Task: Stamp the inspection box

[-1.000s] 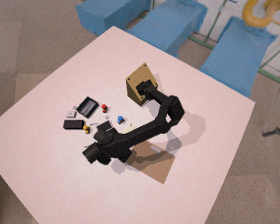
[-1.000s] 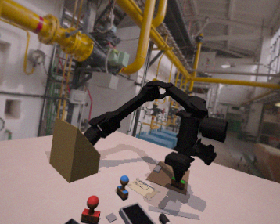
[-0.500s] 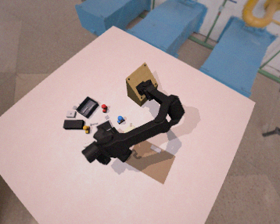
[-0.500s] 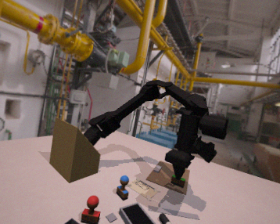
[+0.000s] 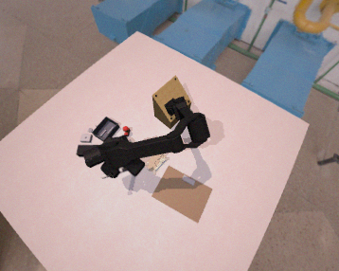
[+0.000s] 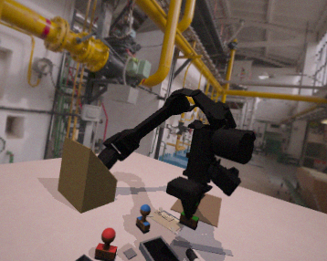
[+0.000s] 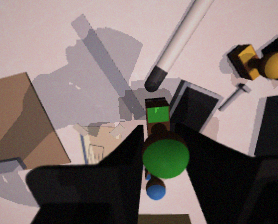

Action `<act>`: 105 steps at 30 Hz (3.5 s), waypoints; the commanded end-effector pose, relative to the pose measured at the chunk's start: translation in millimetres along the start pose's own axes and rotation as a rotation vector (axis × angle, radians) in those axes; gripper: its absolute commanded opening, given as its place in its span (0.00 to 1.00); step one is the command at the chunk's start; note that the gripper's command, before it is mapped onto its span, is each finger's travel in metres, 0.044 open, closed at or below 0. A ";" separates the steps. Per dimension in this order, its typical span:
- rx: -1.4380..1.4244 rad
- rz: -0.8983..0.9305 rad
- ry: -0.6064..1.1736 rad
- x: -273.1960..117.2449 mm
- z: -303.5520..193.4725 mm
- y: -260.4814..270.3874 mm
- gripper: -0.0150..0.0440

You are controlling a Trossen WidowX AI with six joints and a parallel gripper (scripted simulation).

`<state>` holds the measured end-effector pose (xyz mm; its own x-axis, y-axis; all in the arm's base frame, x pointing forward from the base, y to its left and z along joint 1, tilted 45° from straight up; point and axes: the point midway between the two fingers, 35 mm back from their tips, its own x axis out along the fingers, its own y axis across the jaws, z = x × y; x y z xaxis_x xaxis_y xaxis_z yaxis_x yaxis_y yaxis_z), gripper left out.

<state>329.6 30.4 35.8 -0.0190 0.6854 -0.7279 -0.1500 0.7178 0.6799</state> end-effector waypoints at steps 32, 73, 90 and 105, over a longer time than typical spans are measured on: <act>-0.001 0.007 0.004 16.1 -30.9 -54.1 0.25; -0.004 0.009 0.003 43.3 -31.2 -53.3 0.25; -0.006 0.010 0.003 54.4 -32.1 -52.6 0.25; -0.012 0.010 0.003 57.3 -32.2 -52.4 0.25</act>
<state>304.6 27.2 -44.1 -0.0254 0.6894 -0.7239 -0.1644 0.7114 0.6833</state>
